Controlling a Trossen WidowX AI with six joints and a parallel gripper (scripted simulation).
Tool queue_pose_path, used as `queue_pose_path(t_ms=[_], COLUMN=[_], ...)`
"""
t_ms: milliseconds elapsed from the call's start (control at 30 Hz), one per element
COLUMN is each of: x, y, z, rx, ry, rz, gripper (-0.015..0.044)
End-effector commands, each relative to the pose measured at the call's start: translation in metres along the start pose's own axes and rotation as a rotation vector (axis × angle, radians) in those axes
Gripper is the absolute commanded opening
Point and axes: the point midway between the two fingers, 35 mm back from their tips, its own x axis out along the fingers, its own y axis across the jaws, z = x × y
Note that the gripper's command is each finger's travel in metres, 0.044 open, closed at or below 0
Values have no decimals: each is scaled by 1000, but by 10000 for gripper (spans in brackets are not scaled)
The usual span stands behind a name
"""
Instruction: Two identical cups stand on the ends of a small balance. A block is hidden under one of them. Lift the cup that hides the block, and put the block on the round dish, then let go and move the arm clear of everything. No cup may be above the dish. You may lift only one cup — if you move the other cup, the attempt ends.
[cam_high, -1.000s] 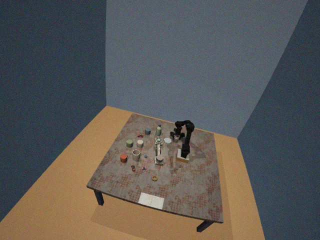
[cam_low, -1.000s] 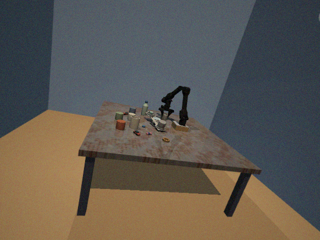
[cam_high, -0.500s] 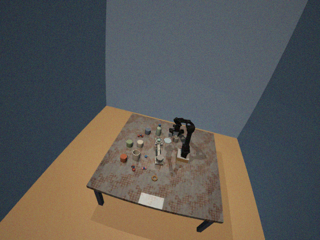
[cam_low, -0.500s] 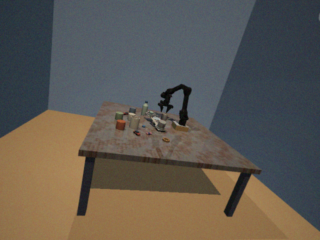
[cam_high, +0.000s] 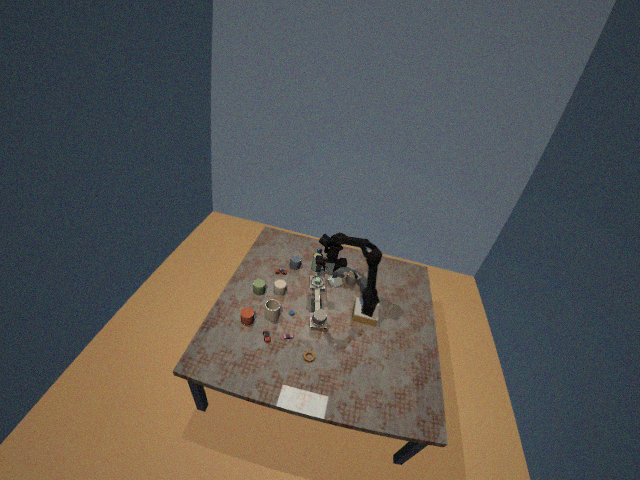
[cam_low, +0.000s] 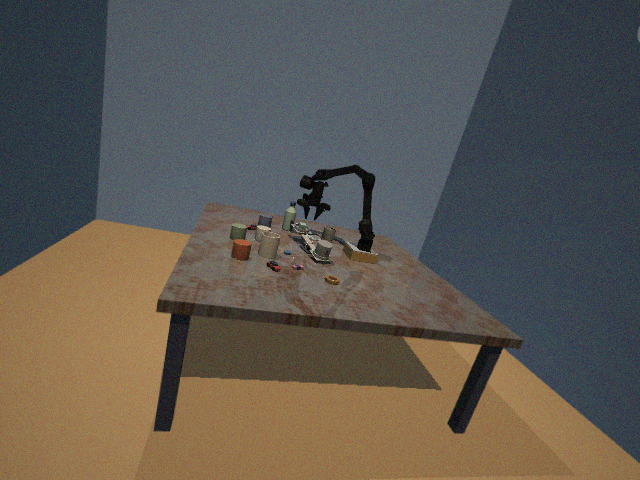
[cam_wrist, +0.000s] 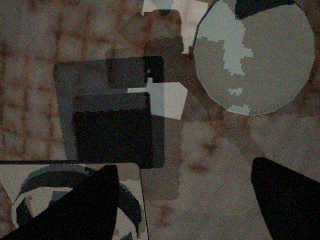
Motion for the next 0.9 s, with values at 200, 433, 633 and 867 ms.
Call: queue_pose_path(t_ms=[200,433,633,867], x=[-19,-9,-3,8], y=[68,69,68,69], z=[-61,-61,-61,-61], rx=[86,86,86,86], ry=[28,28,28,28], rz=[-3,-3,-3,-3], gripper=[260,260,260,260])
